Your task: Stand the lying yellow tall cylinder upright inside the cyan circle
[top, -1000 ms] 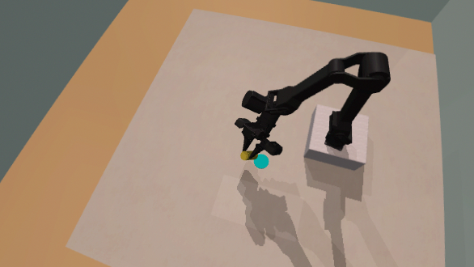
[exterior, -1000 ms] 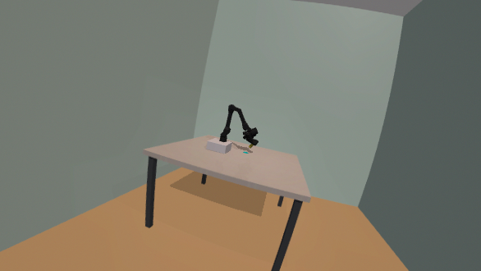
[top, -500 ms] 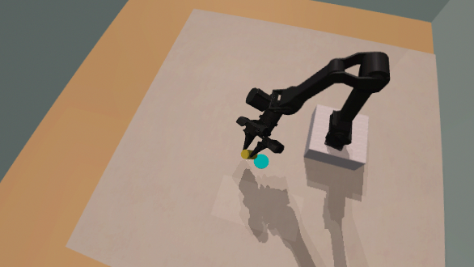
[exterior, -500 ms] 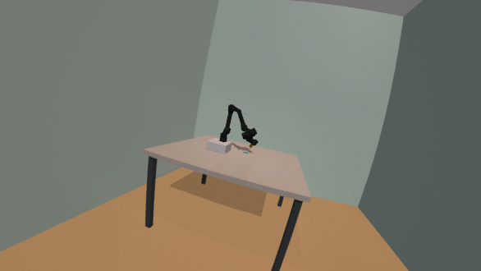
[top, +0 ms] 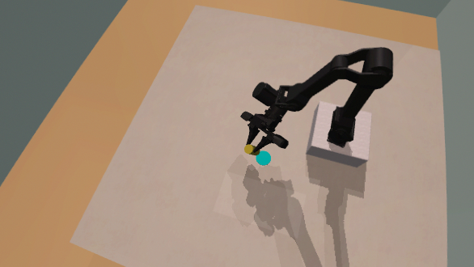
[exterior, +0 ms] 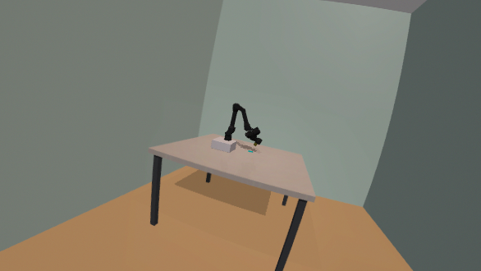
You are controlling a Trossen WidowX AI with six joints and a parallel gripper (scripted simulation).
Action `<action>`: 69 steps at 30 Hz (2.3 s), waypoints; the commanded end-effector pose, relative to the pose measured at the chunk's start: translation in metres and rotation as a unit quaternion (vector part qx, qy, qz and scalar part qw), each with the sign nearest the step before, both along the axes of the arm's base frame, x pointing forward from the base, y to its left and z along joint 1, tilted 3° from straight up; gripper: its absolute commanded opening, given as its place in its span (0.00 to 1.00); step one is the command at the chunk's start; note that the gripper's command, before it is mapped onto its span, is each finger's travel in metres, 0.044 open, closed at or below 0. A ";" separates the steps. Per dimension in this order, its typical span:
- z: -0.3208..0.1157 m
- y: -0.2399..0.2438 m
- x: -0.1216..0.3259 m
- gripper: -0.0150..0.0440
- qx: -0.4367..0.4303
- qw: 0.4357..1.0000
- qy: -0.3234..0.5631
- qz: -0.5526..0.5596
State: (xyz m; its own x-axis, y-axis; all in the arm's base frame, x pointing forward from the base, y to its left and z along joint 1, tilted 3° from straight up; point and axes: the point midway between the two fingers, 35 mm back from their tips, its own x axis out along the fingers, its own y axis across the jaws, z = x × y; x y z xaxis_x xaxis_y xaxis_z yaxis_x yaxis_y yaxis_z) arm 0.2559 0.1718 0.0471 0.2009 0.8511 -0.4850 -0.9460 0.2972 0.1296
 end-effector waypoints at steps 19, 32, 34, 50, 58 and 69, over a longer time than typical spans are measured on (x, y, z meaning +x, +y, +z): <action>0.008 -0.010 -0.010 0.43 0.061 0.997 -0.038 0.010; 0.014 -0.016 -0.018 0.43 0.094 0.994 -0.062 0.017; 0.015 -0.017 -0.019 0.43 0.099 0.993 -0.066 0.018; 0.022 -0.025 -0.031 0.43 0.135 0.986 -0.097 0.029; 0.026 -0.029 -0.039 0.43 0.151 0.981 -0.113 0.036; 0.029 -0.033 -0.046 0.43 0.165 0.977 -0.128 0.043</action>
